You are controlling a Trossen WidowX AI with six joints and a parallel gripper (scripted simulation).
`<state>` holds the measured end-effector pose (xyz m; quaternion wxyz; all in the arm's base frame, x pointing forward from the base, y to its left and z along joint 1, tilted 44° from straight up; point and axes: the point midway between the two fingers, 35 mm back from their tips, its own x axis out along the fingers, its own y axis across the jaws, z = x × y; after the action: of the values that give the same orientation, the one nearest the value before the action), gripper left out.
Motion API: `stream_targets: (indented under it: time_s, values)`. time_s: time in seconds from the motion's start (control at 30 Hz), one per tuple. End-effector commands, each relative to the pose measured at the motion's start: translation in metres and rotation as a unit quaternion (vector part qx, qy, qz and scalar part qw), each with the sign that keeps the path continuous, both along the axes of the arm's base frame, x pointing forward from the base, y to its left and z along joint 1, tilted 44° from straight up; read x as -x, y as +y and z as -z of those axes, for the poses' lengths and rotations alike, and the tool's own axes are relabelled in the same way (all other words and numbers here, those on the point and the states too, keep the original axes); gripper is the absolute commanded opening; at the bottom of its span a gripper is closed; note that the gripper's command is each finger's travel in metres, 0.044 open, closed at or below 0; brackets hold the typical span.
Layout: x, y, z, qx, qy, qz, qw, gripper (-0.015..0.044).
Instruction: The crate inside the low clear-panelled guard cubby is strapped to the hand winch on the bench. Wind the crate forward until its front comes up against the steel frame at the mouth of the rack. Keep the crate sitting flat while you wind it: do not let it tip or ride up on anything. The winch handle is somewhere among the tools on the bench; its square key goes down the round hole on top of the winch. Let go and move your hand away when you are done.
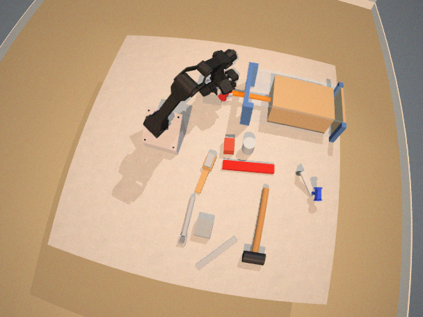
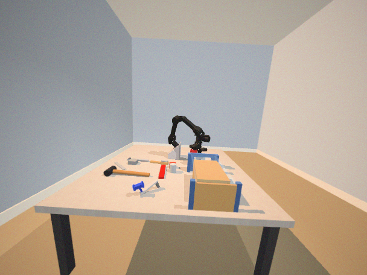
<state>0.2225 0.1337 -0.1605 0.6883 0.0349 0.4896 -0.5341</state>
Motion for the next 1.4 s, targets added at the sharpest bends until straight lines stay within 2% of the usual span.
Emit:
stream_targets:
  time_s: [0.0,0.33,0.9,1.13,1.37]
  values:
    - [-0.002,-0.002,0.004,-0.001,0.013,-0.014,1.000,0.0000]
    - [-0.004,-0.001,0.005,-0.004,0.029,-0.032,0.999,0.0000]
    - [-0.002,0.001,0.001,-0.005,0.025,-0.027,0.999,0.0440]
    - [-0.008,0.019,-0.013,-0.010,0.029,-0.023,0.999,0.0440]
    - [-0.017,0.081,-0.087,-0.029,0.046,-0.006,0.998,0.0440]
